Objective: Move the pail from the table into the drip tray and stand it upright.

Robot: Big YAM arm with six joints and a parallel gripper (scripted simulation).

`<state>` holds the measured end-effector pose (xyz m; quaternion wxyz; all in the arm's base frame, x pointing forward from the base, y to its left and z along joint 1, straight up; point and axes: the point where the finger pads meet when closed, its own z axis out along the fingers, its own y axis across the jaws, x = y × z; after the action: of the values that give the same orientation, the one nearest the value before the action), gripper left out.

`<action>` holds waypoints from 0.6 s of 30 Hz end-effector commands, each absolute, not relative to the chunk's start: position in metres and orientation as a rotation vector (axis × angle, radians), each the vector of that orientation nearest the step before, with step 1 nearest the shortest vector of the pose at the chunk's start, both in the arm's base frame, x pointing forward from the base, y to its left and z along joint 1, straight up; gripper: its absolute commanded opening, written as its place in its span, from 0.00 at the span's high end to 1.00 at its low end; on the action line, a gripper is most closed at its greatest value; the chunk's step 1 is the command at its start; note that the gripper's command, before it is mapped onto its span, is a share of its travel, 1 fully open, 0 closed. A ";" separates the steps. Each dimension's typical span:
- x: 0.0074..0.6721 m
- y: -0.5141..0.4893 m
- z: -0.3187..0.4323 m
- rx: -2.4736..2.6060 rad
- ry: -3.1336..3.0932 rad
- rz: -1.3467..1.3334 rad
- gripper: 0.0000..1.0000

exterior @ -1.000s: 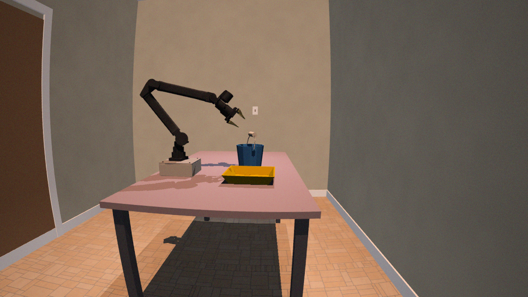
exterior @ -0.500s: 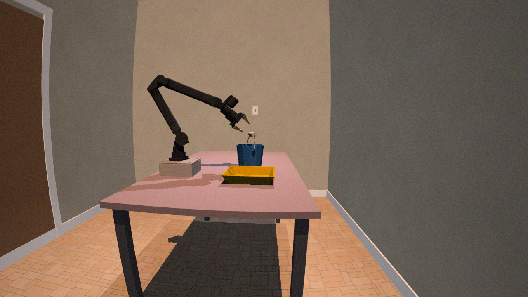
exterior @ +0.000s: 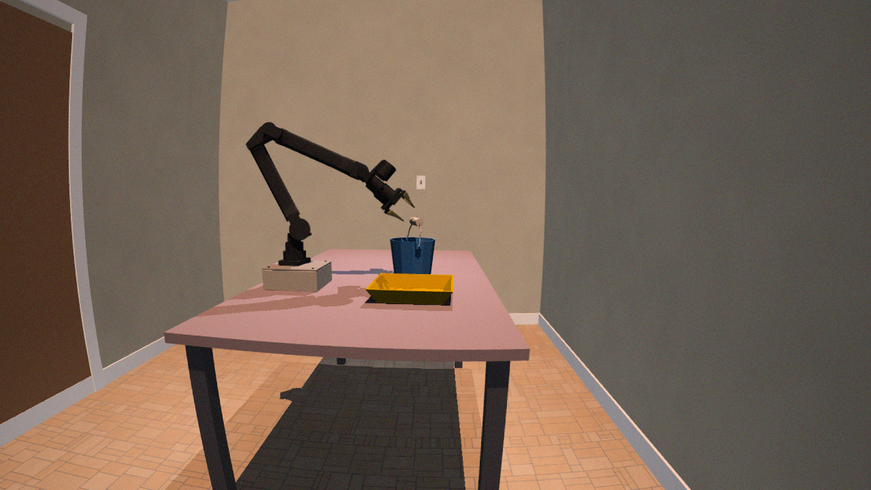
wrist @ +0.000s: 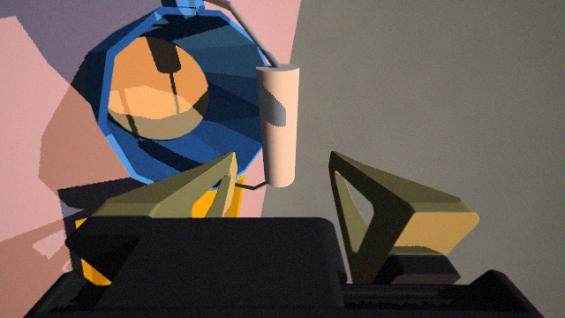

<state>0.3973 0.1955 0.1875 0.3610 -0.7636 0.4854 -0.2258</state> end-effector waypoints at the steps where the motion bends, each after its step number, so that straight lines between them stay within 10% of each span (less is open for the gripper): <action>1: 0.402 0.191 0.199 -1.919 1.245 -0.603 0.30; 18: 0.402 0.191 0.190 -1.932 1.249 -0.598 0.30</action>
<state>0.3988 0.1954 0.1904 0.3658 -0.7609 0.4847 -0.2289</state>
